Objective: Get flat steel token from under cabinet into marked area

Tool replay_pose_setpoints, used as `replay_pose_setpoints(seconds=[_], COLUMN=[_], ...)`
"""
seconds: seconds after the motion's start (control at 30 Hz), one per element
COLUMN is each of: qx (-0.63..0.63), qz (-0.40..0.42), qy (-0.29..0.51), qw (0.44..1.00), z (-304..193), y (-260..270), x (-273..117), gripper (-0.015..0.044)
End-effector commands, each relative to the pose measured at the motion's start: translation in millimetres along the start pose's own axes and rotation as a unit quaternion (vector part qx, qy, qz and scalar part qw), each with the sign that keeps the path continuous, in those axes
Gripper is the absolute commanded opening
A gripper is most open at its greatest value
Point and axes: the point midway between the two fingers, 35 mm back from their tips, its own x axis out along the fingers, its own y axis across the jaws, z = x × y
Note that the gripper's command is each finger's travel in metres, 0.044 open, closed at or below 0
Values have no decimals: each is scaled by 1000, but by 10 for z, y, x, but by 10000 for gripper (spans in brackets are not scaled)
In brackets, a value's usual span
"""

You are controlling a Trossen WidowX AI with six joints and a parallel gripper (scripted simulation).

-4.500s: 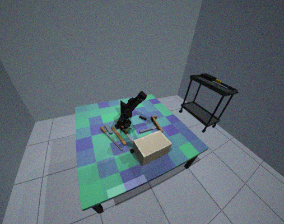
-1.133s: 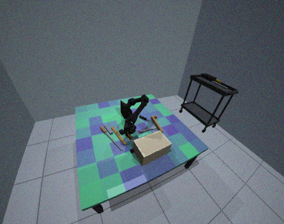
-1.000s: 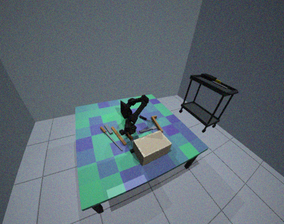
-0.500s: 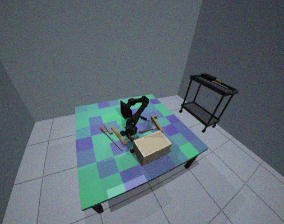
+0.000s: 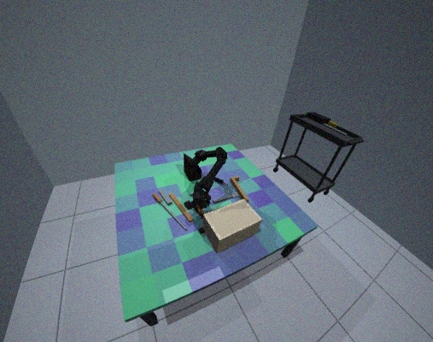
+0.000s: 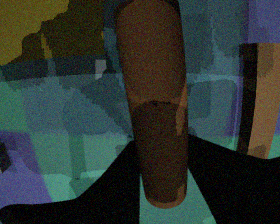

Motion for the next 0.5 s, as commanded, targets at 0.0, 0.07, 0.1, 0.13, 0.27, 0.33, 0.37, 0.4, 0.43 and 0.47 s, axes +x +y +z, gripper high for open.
replay_pose_setpoints(seconds=[0.0,0.07,0.1,0.13,0.27,0.33,0.37,0.4,0.43,0.47], qx=[0,0,0,0,0,0,0,0,0,0], qz=[-1,-1,-1,-1,-1,-1,-1,-1,-1,-1], qy=[-1,-1,-1,-1,-1,-1,-1,-1,-1,-1], qw=[1000,1000,1000,1000,1000,1000,1000,1000,1000,1000], z=[55,76,86,97,138,159,170,180,189,199], y=[-3,-2,-2,-2,-1,0,0,0,1,1], x=[-1,-1,-2,-2,-2,-2,-2,-3,-3,-3], gripper=[0,0,0,0,0,0,0,0,0,0])
